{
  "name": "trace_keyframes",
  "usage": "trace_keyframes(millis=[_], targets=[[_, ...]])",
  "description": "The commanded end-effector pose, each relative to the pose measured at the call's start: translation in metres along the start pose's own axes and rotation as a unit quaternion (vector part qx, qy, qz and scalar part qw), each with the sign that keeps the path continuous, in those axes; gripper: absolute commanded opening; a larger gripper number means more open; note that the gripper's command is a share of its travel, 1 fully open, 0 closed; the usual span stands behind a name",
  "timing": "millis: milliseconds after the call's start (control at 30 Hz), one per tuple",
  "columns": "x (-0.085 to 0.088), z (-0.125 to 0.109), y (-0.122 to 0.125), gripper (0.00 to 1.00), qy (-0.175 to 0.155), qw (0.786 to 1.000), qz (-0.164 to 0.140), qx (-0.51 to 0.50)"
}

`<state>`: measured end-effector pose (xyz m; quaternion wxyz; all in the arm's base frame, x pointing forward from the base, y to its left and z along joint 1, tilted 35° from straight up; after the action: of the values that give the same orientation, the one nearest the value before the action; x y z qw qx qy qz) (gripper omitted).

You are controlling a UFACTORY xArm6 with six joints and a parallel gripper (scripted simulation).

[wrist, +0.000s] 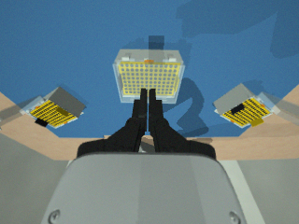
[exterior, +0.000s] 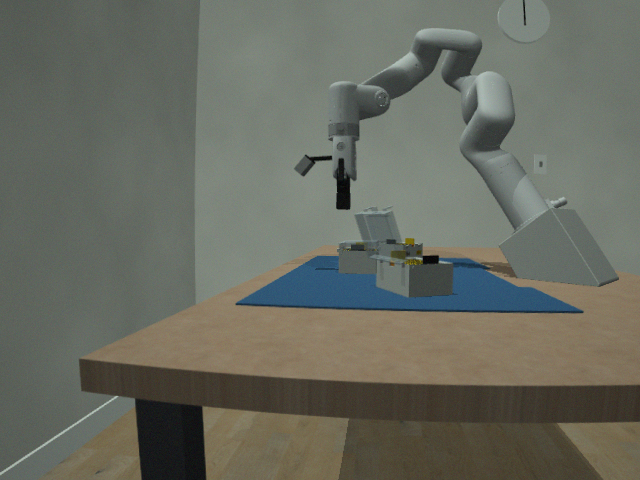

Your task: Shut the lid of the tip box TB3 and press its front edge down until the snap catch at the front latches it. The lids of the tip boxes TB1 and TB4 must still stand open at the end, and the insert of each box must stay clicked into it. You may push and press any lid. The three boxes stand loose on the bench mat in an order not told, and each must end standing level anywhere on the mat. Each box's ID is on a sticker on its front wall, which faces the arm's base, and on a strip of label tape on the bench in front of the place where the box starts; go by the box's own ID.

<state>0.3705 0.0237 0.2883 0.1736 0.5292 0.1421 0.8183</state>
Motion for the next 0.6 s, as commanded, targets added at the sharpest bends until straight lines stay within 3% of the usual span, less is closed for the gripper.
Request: trace_keyframes(millis=[0,567], targets=[[0.010,0.001,0.000,0.00,0.001,1.000,0.000,-0.001],[0.039,0.001,0.000,0.00,0.001,1.000,0.000,-0.001]])
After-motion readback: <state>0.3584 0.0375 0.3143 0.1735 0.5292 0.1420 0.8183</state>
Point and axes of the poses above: the point where the finger pads meet when closed, its own x axis back along the fingers, its own y axis across the jaws, z = x × y, the point moved 5 cm from there along x, back along the fingers, and after that the axes turned 6 degrees about x, right-handed, at the moved point
